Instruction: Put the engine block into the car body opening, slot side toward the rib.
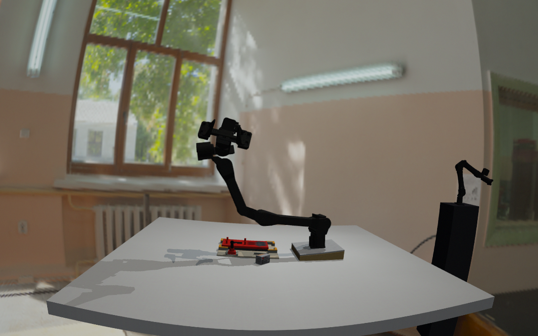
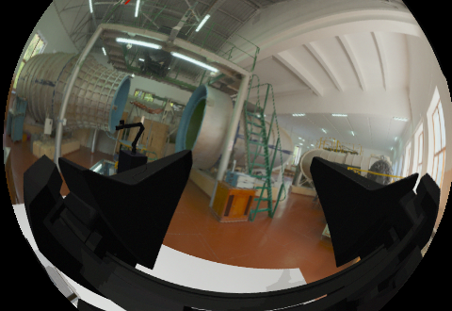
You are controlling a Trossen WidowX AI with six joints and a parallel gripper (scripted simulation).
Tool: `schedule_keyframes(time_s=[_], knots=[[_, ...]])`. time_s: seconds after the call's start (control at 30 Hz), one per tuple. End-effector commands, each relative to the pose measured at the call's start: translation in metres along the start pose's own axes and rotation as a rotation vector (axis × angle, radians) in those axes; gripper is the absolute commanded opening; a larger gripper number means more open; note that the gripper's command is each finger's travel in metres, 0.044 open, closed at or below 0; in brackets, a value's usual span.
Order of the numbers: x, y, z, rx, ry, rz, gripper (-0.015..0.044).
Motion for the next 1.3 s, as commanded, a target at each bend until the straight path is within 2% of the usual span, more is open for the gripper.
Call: schedule_keyframes(time_s=[0.0, 0.17, 0.33, 0.67, 0.97, 1.27], knots=[[0.0, 0.0, 0.0, 0.0, 0.0, 0.0, 0.0426], [-0.008, -0.017, 0.017, -0.049, 0.023, -0.03, 0.044], [-0.028, -0.05, 0.059, -0.163, 0.073, -0.108, 0.044], [-0.069, -0.085, 0.139, -0.366, 0.08, -0.263, 0.044], [-0.103, -0.098, 0.207, -0.56, 0.031, -0.411, 0.044], [-0.13, -0.094, 0.255, -0.709, -0.041, -0.527, 0.044]])
Point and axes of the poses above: the point midway between the two fingers, 35 mm back from their tips, its own y axis back along the fingers, its own z axis across the jaws, x = y × z, the point moved 3 cm from there along y, back along the fingers, and after that the axes turned 6 degrees about -y, right-handed, at the moved point
